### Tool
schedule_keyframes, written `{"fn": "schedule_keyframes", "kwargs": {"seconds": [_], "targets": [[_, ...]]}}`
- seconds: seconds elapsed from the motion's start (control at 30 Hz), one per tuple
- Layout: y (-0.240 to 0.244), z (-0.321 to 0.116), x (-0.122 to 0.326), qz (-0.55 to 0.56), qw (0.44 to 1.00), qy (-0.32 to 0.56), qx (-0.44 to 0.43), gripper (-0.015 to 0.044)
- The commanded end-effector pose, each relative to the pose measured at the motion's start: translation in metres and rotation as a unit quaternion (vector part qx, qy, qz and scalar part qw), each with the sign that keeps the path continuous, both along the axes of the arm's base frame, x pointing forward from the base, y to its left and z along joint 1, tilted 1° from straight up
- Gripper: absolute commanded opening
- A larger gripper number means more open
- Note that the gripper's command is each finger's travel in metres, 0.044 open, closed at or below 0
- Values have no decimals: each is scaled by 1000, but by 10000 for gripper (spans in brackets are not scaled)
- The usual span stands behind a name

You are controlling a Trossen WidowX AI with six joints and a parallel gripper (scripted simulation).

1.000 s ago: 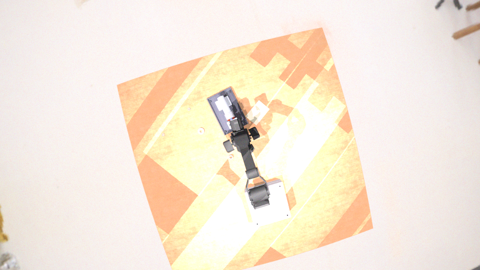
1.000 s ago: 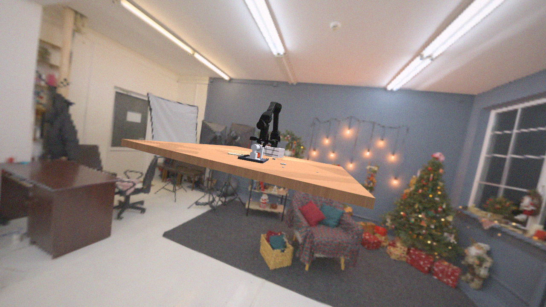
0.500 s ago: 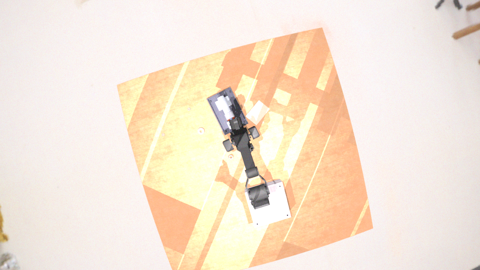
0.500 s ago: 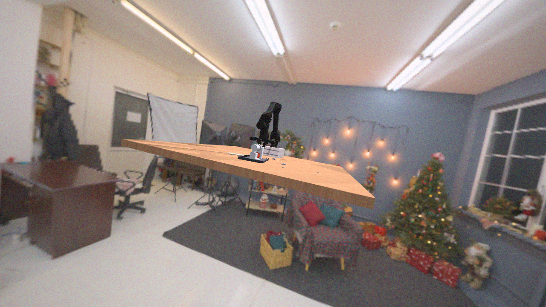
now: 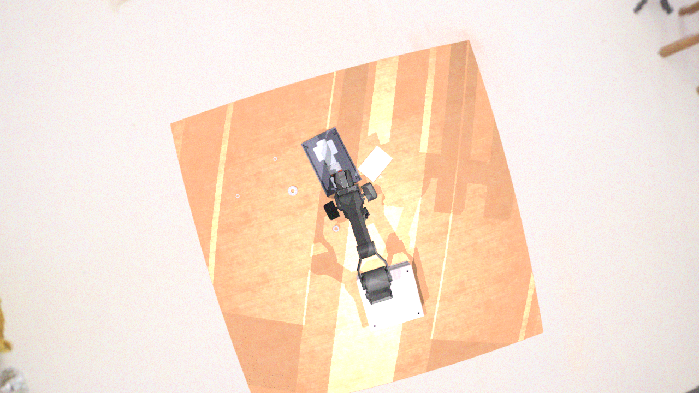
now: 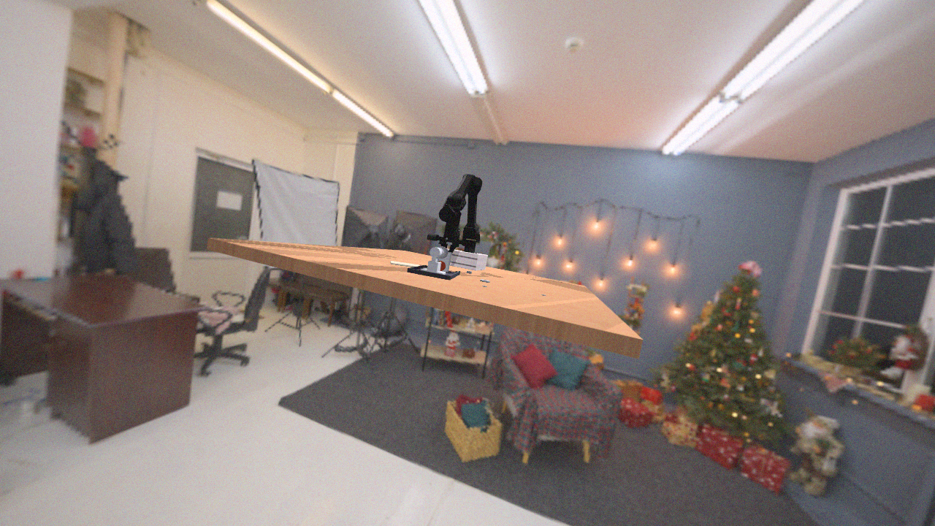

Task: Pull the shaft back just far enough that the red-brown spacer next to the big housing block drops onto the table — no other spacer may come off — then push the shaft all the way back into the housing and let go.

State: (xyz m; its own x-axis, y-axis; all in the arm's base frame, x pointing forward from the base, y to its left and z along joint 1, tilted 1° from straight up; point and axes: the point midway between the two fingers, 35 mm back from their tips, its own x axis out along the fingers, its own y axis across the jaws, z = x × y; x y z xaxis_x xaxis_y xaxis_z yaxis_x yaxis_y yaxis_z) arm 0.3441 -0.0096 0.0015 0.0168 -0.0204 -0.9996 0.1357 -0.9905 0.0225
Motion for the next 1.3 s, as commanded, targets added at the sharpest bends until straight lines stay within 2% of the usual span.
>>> {"fn": "schedule_keyframes", "kwargs": {"seconds": [0.0,1.27], "targets": [[1,2,5,0,1000,-6,1,0],[2,2,16,0,1000,-7,1,0]]}}
